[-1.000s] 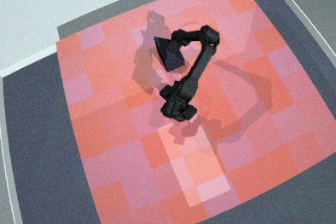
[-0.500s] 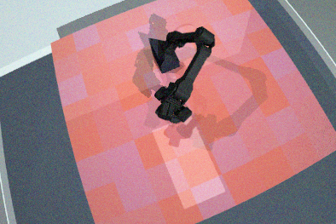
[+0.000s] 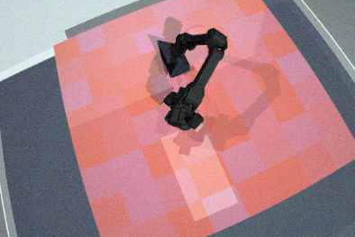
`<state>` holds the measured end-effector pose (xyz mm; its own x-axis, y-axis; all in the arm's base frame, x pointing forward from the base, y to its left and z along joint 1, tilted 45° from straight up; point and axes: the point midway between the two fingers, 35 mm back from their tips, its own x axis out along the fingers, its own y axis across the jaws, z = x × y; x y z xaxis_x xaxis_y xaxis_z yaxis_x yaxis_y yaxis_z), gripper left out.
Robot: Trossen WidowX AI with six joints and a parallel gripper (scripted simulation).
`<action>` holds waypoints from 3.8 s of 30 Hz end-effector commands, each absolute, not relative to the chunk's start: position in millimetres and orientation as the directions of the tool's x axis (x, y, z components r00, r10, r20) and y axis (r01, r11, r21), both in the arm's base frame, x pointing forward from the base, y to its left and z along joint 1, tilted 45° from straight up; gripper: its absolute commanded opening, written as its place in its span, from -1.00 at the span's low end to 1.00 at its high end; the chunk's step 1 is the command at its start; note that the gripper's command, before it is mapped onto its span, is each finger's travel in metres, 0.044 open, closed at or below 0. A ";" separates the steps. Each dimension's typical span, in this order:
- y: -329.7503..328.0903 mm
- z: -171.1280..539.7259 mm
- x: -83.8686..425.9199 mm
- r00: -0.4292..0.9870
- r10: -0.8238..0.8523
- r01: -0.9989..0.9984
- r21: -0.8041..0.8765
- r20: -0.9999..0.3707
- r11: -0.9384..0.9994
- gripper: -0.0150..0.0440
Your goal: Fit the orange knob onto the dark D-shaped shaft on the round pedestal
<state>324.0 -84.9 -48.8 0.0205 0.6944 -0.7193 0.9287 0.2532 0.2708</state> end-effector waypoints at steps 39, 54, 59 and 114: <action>-83.6 -50.5 324.1 0.028 0.694 0.986 0.136 -0.720 0.101 -0.49; -88.2 -46.7 323.7 0.028 0.694 0.996 0.077 -0.720 0.040 -0.49; -89.8 -47.2 325.1 0.028 0.694 0.999 -0.009 -0.720 -0.049 -0.49; -89.8 -47.4 323.9 0.028 0.694 0.978 -0.125 -0.720 -0.169 -0.49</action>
